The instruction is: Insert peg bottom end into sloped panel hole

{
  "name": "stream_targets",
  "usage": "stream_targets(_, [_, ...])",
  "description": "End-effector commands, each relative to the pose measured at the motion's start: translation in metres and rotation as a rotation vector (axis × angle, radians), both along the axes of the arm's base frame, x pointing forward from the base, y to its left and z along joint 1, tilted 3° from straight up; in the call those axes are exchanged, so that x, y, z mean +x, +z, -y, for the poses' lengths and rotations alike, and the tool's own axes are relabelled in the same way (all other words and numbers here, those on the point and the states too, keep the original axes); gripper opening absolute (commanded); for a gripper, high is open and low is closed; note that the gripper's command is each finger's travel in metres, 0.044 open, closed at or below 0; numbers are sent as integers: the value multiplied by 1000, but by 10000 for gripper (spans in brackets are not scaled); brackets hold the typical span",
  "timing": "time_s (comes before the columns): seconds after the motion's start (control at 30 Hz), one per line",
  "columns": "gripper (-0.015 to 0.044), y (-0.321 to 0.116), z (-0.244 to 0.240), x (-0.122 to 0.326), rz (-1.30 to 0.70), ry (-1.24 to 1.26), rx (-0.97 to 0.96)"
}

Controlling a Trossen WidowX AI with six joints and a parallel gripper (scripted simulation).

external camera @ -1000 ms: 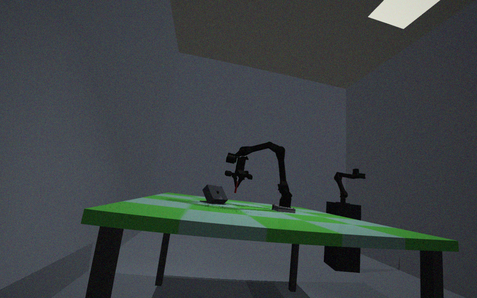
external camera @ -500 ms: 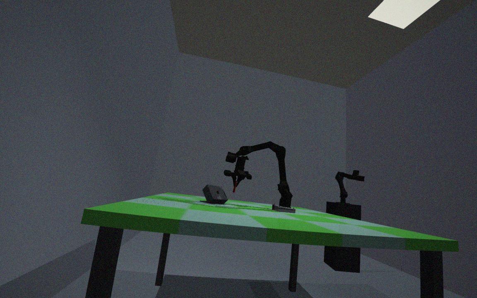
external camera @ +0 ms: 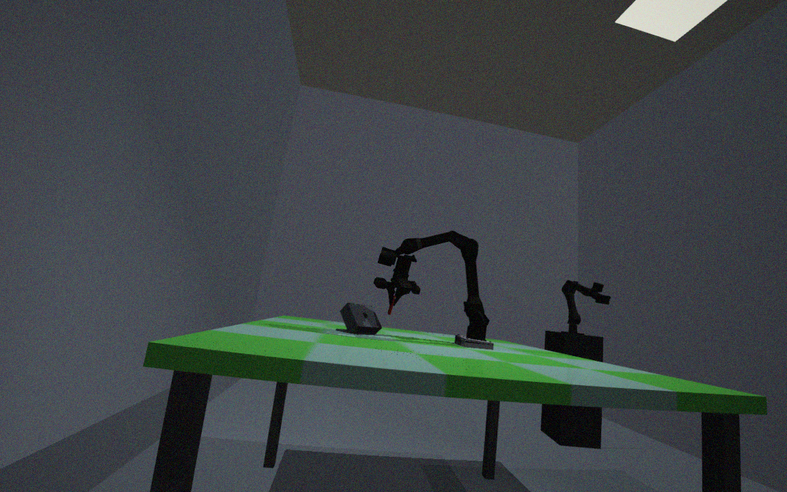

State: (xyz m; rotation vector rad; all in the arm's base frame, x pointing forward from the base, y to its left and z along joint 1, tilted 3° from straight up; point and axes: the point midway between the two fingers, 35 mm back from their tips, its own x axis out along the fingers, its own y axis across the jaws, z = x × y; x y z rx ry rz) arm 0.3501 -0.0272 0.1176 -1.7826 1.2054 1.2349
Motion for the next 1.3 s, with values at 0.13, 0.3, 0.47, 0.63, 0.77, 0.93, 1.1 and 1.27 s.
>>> stream_targets(0.13, [0, 1, -8, 3, 14, 39, -33])
stream_targets(0.3, [0, 2, -15, 5, 24, 64, -53])
stream_targets(0.47, [0, 3, -21, 7, 34, 88, -72])
stream_targets(0.63, [0, 4, -27, 9, 45, 112, -92])
stream_targets(0.77, [0, 5, -32, 10, 54, 131, -107])
stream_targets(0.93, [0, 7, -39, 11, 66, 155, -126])
stream_targets(1.1, [0, 8, -45, 13, 78, 178, -144])
stream_targets(1.27, [0, 9, -52, 14, 90, 201, -163])
